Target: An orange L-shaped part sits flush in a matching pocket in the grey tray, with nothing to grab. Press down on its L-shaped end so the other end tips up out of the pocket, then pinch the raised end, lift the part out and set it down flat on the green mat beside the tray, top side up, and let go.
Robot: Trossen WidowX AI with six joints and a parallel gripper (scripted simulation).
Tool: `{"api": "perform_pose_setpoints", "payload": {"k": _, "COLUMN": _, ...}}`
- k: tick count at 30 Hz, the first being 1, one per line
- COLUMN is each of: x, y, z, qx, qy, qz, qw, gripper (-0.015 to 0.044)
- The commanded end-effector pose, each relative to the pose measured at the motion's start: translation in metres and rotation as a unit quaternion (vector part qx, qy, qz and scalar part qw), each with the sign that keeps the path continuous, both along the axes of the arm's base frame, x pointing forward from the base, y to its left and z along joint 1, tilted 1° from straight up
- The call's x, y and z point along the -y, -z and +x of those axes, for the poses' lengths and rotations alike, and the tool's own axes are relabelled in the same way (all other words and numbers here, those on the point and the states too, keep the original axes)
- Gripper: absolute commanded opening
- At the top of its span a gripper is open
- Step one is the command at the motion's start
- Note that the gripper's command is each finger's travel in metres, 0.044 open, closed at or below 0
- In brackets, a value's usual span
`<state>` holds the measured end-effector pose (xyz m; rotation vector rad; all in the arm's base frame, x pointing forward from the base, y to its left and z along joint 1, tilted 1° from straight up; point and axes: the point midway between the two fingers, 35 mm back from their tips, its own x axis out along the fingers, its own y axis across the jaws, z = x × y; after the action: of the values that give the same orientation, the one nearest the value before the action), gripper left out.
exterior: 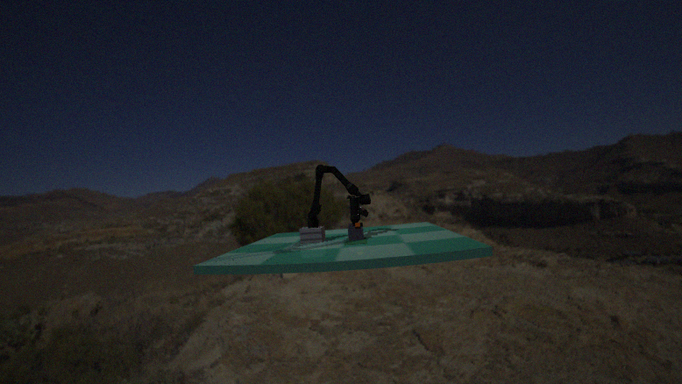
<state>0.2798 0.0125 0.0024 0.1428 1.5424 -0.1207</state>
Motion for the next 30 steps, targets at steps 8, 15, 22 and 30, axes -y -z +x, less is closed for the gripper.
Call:
{"api": "perform_pose_setpoints", "payload": {"k": 8, "x": 0.008, "y": -0.071, "z": 0.003, "qx": 0.006, "qy": 0.002, "qz": -0.001, "qw": 1.0, "gripper": 0.018}}
{"api": "perform_pose_setpoints", "payload": {"k": 15, "x": 0.012, "y": -0.099, "z": -0.003, "qx": 0.006, "qy": 0.002, "qz": -0.001, "qw": 1.0, "gripper": 0.018}}
{"api": "perform_pose_setpoints", "payload": {"k": 22, "x": 0.011, "y": -0.095, "z": -0.003, "qx": 0.003, "qy": 0.003, "qz": -0.001, "qw": 1.0, "gripper": 0.018}}
{"api": "perform_pose_setpoints", "payload": {"k": 30, "x": 0.011, "y": -0.095, "z": -0.003, "qx": 0.003, "qy": 0.003, "qz": -0.001, "qw": 1.0, "gripper": 0.018}}
